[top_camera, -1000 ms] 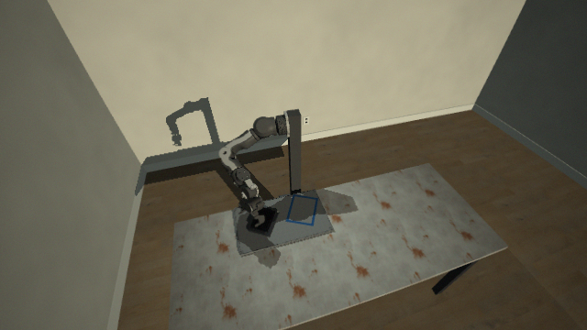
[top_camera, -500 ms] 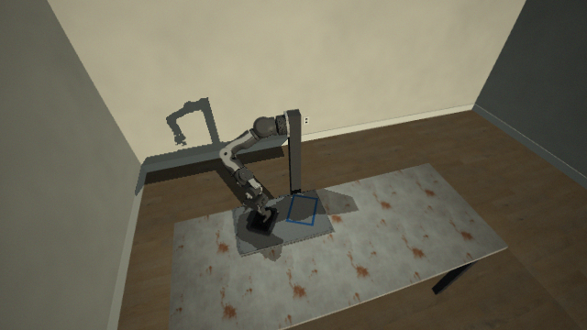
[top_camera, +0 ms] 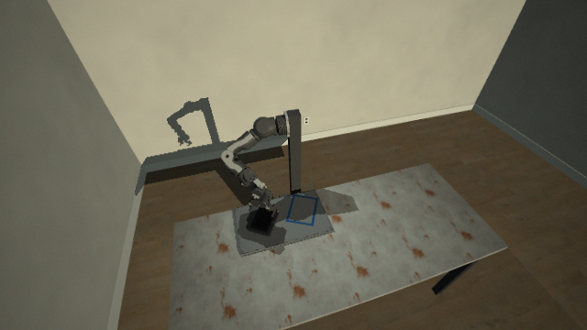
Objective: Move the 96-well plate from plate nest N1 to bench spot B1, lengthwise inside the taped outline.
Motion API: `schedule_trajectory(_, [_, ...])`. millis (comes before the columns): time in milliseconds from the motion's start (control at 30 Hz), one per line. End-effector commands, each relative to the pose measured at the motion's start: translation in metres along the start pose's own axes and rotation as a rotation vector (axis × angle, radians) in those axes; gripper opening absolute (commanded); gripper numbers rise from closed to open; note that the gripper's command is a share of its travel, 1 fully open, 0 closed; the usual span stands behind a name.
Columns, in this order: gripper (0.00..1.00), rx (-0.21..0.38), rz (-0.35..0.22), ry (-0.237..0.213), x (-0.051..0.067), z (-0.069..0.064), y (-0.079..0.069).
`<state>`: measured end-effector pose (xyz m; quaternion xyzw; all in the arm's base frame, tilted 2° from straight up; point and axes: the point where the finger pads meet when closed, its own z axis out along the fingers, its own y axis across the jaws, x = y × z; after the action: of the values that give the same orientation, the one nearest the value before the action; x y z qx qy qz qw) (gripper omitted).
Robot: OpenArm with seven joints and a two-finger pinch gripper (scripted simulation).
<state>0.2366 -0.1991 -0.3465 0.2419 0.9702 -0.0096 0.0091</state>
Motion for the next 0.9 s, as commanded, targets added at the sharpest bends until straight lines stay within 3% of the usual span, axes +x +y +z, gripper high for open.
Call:
schedule_trajectory(0, [0.77,0.001,-0.001,-0.012,-0.0051,-0.0023,-0.0025])
schedule_trajectory(867, [0.77,0.002,-0.005,-0.01,0.0006,0.0003,-0.0004])
